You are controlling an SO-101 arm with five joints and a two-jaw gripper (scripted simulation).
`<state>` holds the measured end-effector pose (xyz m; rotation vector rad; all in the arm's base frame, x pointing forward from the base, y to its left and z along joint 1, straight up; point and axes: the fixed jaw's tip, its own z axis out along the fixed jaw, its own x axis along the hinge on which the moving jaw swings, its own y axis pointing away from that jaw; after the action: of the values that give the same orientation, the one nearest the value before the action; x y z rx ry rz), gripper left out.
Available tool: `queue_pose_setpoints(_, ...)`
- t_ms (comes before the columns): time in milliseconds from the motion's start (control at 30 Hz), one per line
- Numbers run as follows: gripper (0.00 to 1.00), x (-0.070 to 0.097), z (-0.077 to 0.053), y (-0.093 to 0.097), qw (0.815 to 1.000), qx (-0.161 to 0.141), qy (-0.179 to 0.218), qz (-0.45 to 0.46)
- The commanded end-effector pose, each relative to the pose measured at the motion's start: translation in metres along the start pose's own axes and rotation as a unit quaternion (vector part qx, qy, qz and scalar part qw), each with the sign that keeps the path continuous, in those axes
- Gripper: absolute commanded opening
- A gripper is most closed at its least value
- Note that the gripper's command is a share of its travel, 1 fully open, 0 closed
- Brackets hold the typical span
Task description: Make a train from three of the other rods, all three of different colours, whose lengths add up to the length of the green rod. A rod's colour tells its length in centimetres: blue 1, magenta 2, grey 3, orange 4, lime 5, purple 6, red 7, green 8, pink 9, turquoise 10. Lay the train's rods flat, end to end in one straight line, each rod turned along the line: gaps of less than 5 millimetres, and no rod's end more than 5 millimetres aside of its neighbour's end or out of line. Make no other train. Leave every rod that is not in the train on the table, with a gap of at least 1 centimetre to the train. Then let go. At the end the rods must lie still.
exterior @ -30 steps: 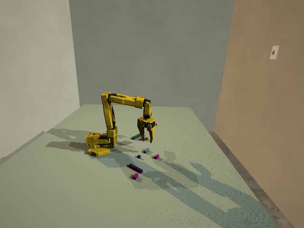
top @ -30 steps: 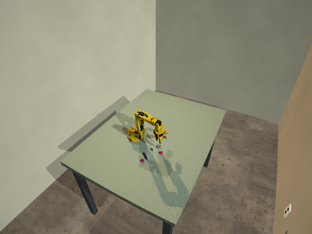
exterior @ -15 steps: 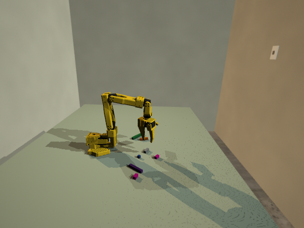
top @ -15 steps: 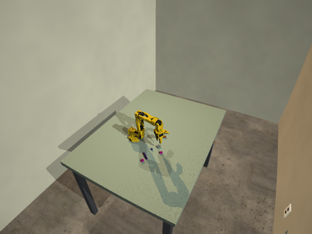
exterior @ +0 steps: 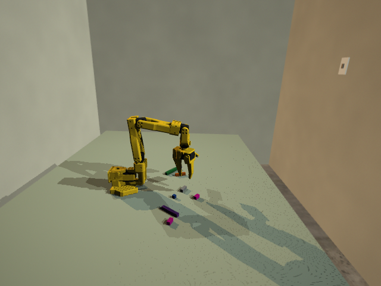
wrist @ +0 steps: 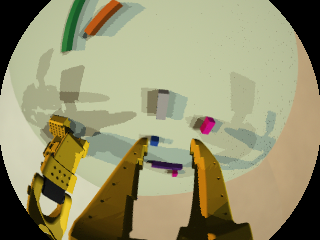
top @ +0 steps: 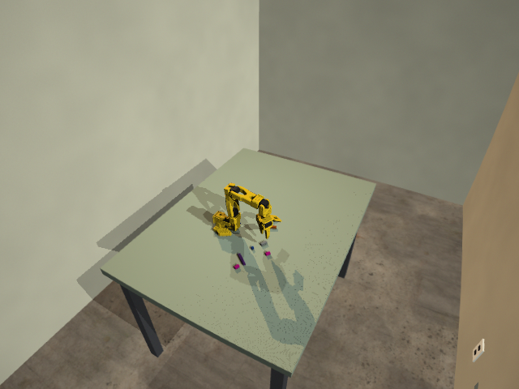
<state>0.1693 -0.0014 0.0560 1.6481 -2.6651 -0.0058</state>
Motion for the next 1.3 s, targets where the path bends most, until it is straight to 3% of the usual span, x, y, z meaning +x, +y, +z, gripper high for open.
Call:
queue_pose_setpoints(0,0.19,-0.005,-0.011,-0.007,0.999,0.034,-0.017,0.0)
queue_pose_setpoints(467,0.19,-0.006,0.0,-0.009,0.999,0.034,-0.017,0.0)
queue_pose_setpoints(967,0.19,-0.006,0.029,-0.011,0.999,0.034,-0.017,0.0)
queue_pose_setpoints(1267,0.19,-0.006,0.037,-0.01,0.999,0.034,-0.017,0.0)
